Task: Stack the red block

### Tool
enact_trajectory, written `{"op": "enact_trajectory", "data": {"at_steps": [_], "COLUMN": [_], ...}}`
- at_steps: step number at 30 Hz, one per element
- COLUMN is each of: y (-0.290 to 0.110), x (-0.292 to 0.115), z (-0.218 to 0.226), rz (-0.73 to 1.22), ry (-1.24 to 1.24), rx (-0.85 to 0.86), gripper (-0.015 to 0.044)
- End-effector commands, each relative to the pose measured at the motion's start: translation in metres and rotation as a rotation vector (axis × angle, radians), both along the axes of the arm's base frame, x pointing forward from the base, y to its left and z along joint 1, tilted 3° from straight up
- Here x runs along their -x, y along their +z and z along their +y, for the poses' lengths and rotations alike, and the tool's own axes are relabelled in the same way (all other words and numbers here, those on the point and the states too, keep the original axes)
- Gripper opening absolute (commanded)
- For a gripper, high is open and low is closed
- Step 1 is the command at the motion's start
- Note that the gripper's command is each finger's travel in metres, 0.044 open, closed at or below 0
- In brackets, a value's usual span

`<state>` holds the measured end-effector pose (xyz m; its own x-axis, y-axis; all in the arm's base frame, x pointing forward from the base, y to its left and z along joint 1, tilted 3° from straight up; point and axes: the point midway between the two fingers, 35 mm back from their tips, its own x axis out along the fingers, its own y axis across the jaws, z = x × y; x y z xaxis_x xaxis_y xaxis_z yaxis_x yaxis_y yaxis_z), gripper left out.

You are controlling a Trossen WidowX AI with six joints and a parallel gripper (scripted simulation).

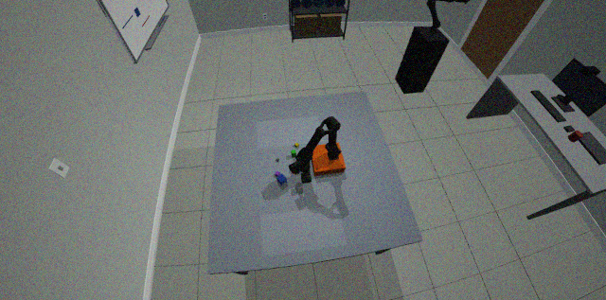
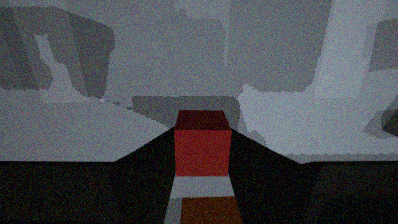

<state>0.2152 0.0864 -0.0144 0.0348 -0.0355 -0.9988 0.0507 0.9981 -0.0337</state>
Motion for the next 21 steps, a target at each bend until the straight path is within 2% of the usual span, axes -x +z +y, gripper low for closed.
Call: {"op": "enact_trajectory", "data": {"at_steps": [1, 21], "y": [0.011, 0.102], "x": [-0.001, 0.002], "z": [0.001, 0.005], "rz": [-0.005, -0.006], "ry": [0.003, 0.005], "rx": [-0.001, 0.0], "gripper": [0.0, 0.0]}}
